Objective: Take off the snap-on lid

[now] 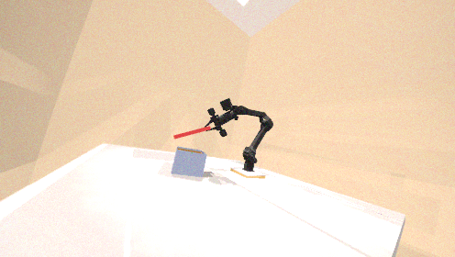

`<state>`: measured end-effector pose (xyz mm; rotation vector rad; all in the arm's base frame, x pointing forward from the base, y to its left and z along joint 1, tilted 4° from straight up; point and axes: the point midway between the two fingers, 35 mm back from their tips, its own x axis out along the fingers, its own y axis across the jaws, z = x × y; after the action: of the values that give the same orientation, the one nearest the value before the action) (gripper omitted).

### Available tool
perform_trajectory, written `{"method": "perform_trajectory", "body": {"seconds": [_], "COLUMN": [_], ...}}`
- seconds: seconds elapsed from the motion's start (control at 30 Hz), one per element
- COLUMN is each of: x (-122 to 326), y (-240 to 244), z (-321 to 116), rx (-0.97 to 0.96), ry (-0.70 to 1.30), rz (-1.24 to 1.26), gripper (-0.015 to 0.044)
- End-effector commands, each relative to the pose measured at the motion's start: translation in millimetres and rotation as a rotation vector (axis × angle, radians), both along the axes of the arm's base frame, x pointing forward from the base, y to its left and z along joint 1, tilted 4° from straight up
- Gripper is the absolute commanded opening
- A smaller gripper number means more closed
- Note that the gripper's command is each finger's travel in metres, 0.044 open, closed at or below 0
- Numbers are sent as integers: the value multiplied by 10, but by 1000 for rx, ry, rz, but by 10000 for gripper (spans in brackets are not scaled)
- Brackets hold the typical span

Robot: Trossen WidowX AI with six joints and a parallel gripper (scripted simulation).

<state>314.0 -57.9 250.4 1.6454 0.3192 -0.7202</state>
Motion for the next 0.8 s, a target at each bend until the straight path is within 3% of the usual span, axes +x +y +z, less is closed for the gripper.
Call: {"method": "perform_trajectory", "body": {"seconds": [0.0,0.77], "x": [-34,-188], "y": [-62,-494], "z": [48,20], "rx": [-6,-10], "ry": [-20,-18], "rz": [4,4], "gripper": [0,0]}}
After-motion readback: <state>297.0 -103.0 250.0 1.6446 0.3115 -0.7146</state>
